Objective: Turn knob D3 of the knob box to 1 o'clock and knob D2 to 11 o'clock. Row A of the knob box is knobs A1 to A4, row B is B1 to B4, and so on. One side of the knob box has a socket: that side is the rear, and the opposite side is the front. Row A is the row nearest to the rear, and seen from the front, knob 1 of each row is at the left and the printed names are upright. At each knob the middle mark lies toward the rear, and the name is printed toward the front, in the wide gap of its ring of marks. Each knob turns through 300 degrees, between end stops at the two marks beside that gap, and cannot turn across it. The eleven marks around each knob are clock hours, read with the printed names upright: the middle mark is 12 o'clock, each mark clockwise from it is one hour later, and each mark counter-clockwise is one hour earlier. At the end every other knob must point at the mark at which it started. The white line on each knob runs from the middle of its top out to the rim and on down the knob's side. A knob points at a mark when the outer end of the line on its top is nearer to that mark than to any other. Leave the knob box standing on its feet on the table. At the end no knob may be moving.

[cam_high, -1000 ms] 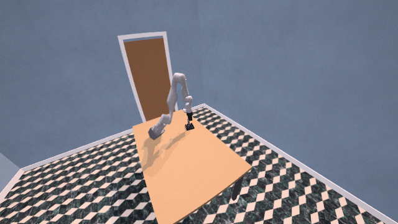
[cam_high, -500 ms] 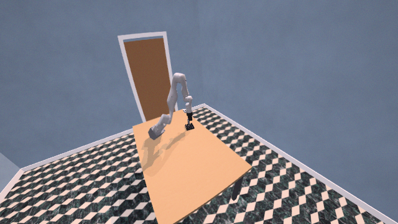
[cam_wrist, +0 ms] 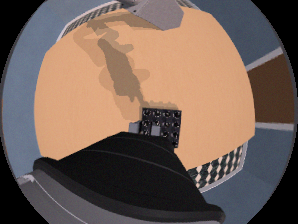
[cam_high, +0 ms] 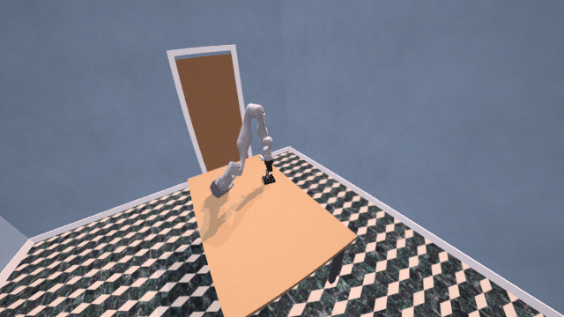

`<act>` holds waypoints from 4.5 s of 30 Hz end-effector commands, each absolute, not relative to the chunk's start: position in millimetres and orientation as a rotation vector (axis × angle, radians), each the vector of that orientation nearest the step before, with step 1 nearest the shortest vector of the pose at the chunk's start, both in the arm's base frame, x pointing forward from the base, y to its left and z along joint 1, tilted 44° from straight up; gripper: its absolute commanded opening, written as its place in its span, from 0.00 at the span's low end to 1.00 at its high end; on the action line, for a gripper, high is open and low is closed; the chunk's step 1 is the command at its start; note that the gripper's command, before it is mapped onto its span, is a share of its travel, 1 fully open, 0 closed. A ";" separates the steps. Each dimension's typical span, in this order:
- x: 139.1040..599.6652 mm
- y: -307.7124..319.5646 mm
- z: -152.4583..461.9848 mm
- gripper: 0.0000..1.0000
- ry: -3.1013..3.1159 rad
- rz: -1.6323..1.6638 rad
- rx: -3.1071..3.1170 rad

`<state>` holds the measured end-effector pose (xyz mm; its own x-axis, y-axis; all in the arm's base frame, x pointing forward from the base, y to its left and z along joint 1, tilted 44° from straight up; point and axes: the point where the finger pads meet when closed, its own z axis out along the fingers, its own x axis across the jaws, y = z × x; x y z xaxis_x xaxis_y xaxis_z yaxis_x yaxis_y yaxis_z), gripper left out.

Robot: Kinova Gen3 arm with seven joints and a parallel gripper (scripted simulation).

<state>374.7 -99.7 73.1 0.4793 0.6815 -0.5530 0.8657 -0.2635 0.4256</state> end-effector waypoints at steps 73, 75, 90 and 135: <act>377.3 -123.6 49.8 0.46 1.272 -0.343 2.028; 377.3 -123.6 49.8 0.46 1.272 -0.343 2.028; 378.0 -126.7 46.7 0.46 1.272 -0.343 2.028; 379.3 -133.2 39.8 0.46 1.272 -0.343 2.028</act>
<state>378.9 -133.8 39.7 0.4813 0.6768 -0.5571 0.8656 -0.2666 0.4239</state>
